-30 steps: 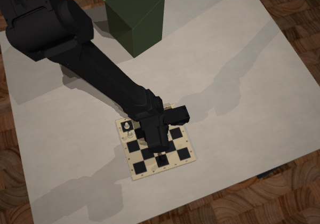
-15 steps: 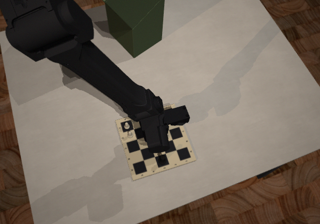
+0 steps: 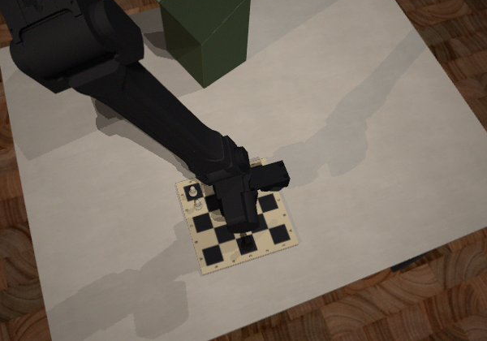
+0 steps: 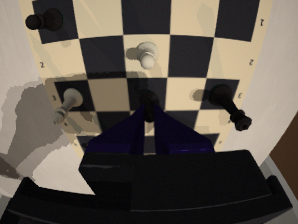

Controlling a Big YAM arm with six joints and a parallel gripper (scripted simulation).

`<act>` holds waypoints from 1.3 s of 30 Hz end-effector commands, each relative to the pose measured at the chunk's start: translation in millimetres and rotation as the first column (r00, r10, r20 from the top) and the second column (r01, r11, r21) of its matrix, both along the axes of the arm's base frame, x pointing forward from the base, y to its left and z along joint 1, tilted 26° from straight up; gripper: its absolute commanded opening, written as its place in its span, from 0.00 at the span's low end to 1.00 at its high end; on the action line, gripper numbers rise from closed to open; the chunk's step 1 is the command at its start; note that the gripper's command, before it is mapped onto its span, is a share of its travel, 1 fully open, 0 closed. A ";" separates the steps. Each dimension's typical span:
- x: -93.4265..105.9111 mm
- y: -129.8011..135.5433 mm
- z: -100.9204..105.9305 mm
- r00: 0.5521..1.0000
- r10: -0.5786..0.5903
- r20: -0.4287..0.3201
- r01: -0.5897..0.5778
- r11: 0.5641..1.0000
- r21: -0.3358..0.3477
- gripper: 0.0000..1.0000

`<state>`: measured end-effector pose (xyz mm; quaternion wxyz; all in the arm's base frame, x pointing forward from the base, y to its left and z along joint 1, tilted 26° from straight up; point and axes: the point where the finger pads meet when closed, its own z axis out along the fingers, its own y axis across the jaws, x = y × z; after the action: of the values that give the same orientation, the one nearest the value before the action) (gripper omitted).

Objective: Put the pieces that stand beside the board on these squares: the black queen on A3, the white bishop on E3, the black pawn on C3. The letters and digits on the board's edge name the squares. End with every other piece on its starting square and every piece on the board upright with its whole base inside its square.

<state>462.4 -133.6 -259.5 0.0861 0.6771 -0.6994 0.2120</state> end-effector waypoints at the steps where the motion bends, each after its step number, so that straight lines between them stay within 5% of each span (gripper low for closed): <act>1: -5.2 9.3 -11.1 0.999 0.025 -0.024 -0.025 1.000 0.003 0.00; 39: -6.1 6.2 -11.2 1.000 0.018 -0.024 -0.018 1.000 0.003 0.00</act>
<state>462.4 -133.4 -259.6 0.0862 0.6773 -0.6993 0.2119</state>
